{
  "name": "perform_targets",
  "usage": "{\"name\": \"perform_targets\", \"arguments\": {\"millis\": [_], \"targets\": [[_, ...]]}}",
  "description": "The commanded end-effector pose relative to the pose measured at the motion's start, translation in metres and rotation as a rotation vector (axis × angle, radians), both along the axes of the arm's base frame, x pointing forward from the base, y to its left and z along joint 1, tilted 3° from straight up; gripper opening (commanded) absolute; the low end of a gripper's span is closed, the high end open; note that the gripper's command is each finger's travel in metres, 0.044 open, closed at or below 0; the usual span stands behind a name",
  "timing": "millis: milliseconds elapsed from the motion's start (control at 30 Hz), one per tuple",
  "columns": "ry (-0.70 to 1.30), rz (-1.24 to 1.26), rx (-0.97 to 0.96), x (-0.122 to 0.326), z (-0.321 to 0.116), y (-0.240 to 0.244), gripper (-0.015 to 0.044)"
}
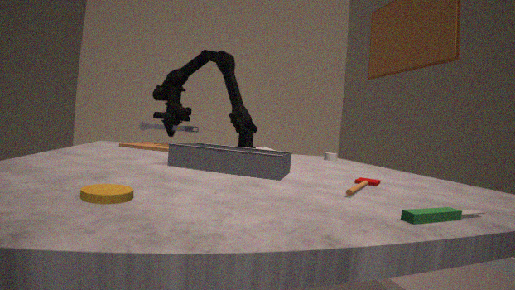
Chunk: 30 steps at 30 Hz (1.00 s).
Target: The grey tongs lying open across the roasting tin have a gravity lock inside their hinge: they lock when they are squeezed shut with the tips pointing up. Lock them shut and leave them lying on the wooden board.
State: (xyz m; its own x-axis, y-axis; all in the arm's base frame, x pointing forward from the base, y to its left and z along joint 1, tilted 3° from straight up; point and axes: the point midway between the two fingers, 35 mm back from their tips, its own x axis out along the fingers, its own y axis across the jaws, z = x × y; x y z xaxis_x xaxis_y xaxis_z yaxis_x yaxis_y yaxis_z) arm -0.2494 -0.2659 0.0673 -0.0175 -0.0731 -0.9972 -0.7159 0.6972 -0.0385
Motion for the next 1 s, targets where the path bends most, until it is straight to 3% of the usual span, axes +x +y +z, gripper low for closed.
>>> {"name": "perform_targets", "arguments": {"millis": [0,267,967], "targets": [[-0.005,-0.001,0.0,0.0006,-0.0063,-0.0007,-0.015],[-0.011,-0.001,0.007,0.0012,-0.0137,-0.0005,-0.015],[-0.013,0.002,0.013,0.0012,-0.0134,0.0004,0.0401]]}}
